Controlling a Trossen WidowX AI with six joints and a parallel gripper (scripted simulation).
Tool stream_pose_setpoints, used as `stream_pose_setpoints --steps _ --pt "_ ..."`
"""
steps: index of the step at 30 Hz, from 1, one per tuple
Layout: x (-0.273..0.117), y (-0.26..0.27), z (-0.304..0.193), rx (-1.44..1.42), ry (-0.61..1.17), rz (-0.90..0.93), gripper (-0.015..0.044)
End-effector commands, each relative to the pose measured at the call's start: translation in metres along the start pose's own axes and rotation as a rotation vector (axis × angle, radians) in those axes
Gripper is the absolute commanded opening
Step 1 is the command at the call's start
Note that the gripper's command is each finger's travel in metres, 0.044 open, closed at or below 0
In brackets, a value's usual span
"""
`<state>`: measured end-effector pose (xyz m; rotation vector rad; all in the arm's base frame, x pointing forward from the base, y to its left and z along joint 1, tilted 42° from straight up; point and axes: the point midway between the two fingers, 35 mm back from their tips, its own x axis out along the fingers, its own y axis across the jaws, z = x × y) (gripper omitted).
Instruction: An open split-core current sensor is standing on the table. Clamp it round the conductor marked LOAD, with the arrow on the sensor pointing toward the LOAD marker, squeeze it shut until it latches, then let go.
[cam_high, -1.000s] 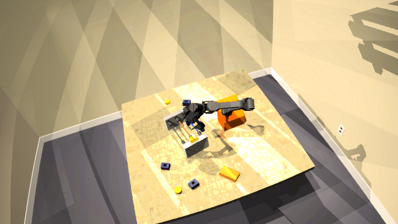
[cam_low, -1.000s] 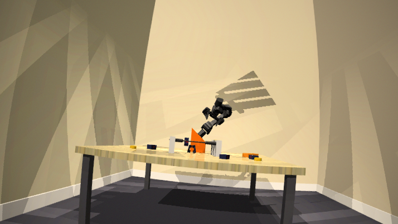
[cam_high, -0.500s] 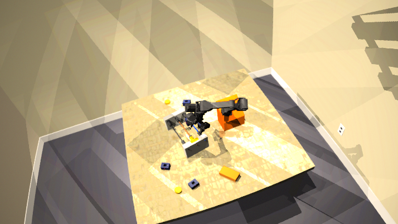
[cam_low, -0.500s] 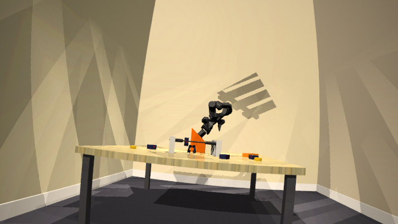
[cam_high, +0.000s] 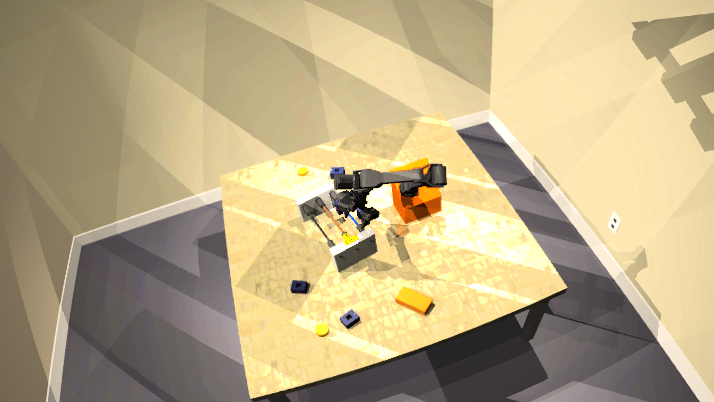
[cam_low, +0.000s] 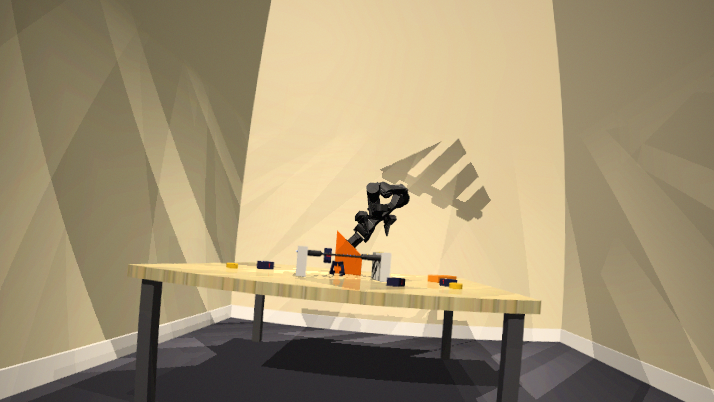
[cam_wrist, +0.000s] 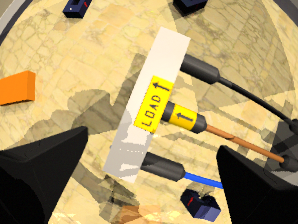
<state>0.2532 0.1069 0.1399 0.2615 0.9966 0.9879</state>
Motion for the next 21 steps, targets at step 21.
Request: stream_pose_setpoints --steps 21 --pt "0.019 -0.126 -0.149 0.288 0.398 -0.060 0.0440"
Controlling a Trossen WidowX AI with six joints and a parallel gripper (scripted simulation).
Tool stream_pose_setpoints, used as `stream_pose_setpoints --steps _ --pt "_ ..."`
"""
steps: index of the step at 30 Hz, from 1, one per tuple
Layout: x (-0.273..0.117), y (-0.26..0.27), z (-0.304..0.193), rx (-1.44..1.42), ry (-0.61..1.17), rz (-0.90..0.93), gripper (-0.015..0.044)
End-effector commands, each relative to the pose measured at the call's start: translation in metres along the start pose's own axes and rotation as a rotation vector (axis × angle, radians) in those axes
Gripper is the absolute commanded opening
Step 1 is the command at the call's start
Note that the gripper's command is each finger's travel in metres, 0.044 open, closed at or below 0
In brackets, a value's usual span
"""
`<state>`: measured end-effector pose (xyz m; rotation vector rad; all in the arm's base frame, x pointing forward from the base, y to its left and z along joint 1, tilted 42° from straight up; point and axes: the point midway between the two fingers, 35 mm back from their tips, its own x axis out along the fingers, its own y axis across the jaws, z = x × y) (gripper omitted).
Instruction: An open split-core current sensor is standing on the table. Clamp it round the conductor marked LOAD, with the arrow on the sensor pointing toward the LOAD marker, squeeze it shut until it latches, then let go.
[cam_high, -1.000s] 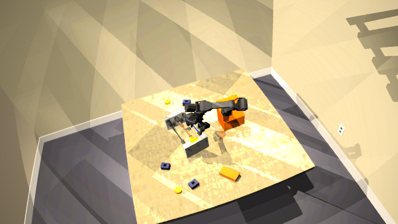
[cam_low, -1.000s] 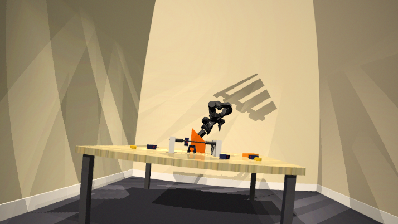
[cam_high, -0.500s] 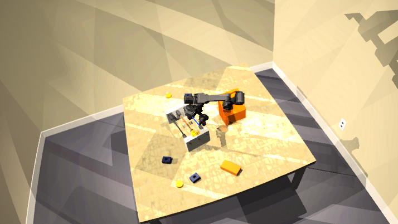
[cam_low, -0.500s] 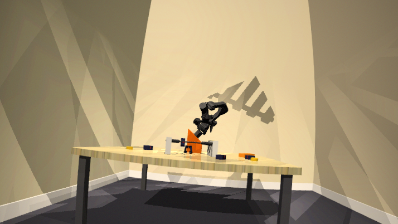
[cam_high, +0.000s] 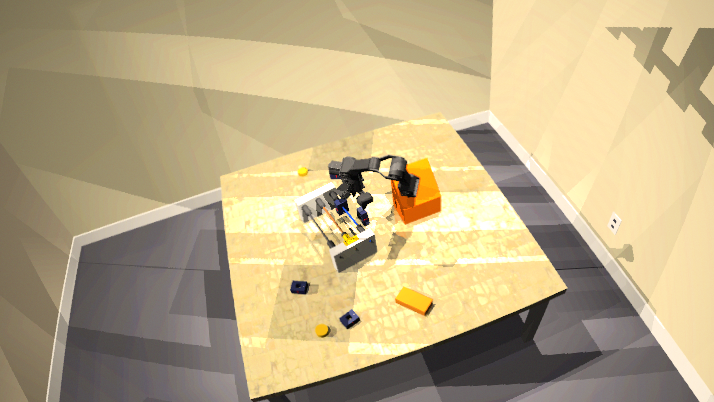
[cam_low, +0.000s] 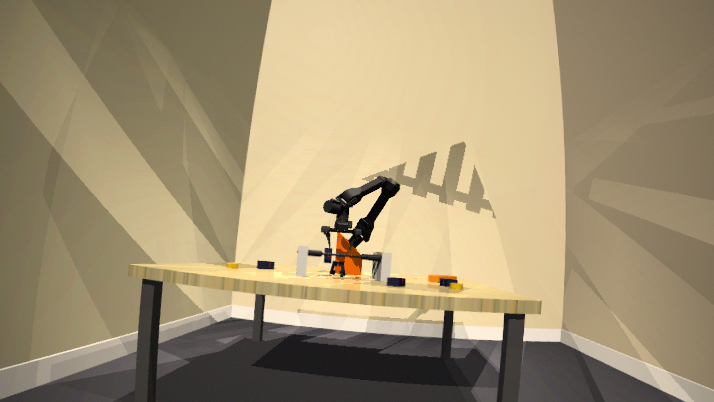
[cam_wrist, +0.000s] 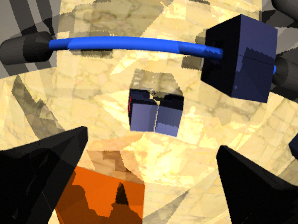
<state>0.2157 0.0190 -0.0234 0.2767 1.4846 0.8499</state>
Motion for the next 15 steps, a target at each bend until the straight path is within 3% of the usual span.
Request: stream_pose_setpoints --steps 1,15 --pt "0.004 -0.003 -0.006 0.005 0.021 0.006 0.0440" --pt "0.025 -0.004 -0.005 0.006 0.021 0.004 0.0440"
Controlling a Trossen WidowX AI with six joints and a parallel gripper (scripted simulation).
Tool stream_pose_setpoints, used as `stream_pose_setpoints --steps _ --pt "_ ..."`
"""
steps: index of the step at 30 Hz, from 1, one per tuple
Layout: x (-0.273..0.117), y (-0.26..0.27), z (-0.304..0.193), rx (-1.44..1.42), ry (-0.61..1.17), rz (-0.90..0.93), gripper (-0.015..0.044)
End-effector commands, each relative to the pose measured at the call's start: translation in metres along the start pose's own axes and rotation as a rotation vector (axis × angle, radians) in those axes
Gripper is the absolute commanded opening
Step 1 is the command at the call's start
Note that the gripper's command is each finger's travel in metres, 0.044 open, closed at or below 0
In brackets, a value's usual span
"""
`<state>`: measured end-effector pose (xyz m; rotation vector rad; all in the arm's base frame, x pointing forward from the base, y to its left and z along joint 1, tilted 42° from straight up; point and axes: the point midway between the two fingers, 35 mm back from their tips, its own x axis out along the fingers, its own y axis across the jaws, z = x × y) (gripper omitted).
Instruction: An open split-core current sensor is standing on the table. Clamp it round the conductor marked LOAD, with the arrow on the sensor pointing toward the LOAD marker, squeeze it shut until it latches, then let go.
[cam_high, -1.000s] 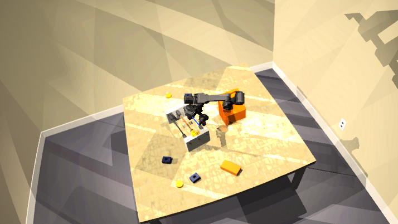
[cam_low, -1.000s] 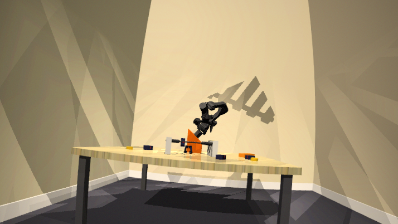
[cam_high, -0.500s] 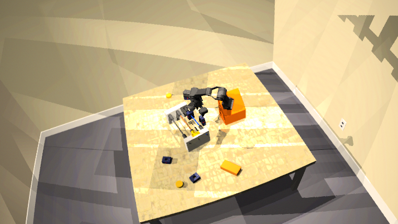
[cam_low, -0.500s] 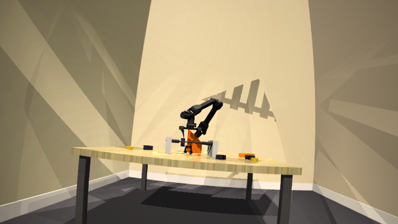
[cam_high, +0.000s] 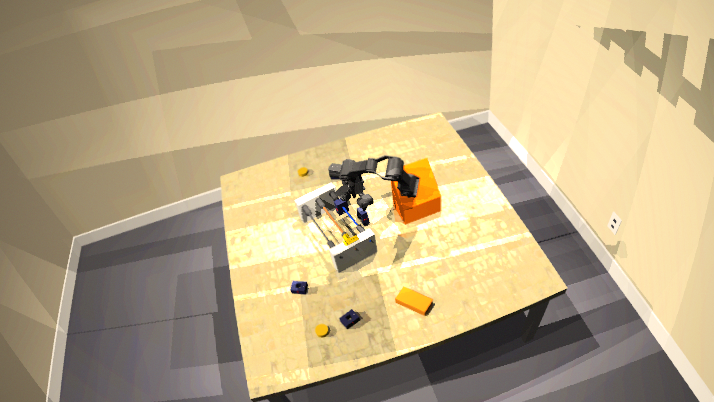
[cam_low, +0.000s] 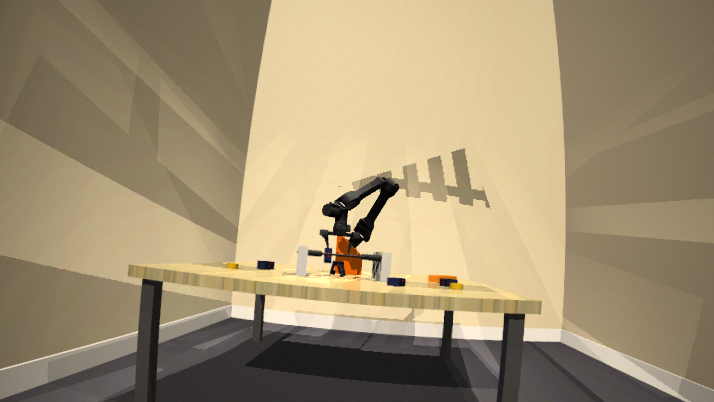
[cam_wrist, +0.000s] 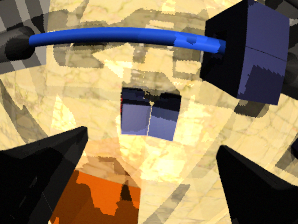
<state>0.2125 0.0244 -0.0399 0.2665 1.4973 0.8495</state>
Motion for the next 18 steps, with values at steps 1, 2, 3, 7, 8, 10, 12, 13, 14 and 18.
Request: stream_pose_setpoints --steps 1,2,3,7,8,10,12,13,14,18 --pt "0.011 0.002 -0.002 0.006 0.007 0.010 0.0440" --pt "0.012 0.002 -0.002 0.006 0.007 0.010 0.0440" --pt "0.014 0.002 -0.002 0.006 0.007 0.010 0.0440" --pt "0.021 0.002 -0.002 0.006 0.007 0.010 0.0440" --pt "0.022 0.002 -0.002 0.006 0.007 0.010 0.0440" --pt "0.026 0.002 -0.002 0.006 0.007 0.011 0.0440" --pt "0.029 0.003 -0.002 0.006 0.007 0.011 0.0440" --pt "0.031 0.003 -0.003 0.006 0.007 0.011 0.0440" --pt "0.032 0.003 -0.003 0.006 0.007 0.011 0.0440" --pt "0.039 0.003 -0.003 0.006 0.007 0.012 0.0440"
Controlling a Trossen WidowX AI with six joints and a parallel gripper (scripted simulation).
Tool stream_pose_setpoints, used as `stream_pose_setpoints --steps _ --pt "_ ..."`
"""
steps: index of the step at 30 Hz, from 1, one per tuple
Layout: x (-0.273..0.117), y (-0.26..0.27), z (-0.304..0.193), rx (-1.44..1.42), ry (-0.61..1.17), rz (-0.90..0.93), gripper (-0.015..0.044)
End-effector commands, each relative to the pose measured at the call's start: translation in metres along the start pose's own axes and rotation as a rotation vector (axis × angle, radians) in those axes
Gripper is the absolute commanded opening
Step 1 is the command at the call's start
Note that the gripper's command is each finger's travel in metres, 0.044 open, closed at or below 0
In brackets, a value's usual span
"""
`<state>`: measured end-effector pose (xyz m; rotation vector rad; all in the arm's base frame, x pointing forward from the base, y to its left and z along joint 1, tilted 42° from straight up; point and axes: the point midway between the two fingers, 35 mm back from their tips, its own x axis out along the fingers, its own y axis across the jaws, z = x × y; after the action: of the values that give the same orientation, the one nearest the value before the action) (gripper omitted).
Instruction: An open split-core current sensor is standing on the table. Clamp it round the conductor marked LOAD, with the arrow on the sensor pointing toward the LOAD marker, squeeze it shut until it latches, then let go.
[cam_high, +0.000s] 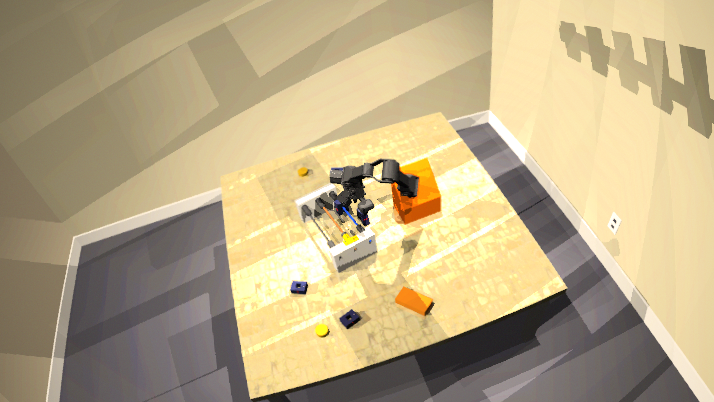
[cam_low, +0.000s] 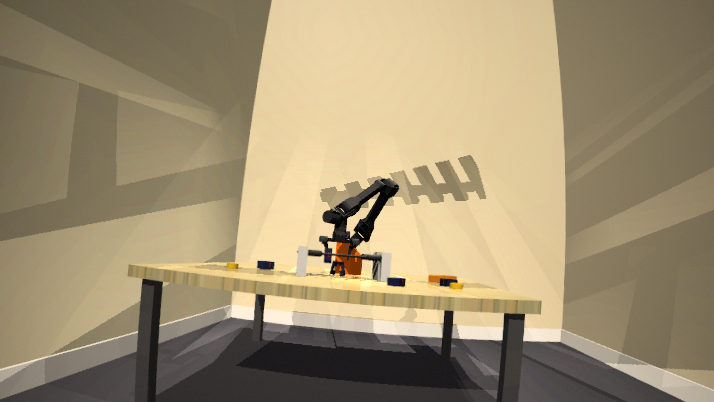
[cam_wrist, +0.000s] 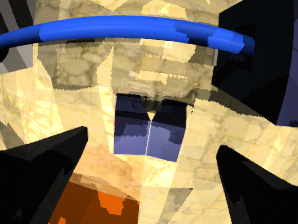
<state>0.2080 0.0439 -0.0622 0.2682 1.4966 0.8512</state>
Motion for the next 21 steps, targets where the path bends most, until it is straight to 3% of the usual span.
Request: stream_pose_setpoints --steps 1,10,17,21 --pt "0.0103 0.0029 -0.0033 0.006 0.007 0.010 0.0440" --pt "0.0174 0.0037 -0.0041 0.006 0.007 0.012 0.0440" --pt "0.0134 0.0016 -0.0017 0.001 0.002 0.004 0.0256" --pt "0.0134 0.0016 -0.0017 0.001 0.002 0.004 0.0230"
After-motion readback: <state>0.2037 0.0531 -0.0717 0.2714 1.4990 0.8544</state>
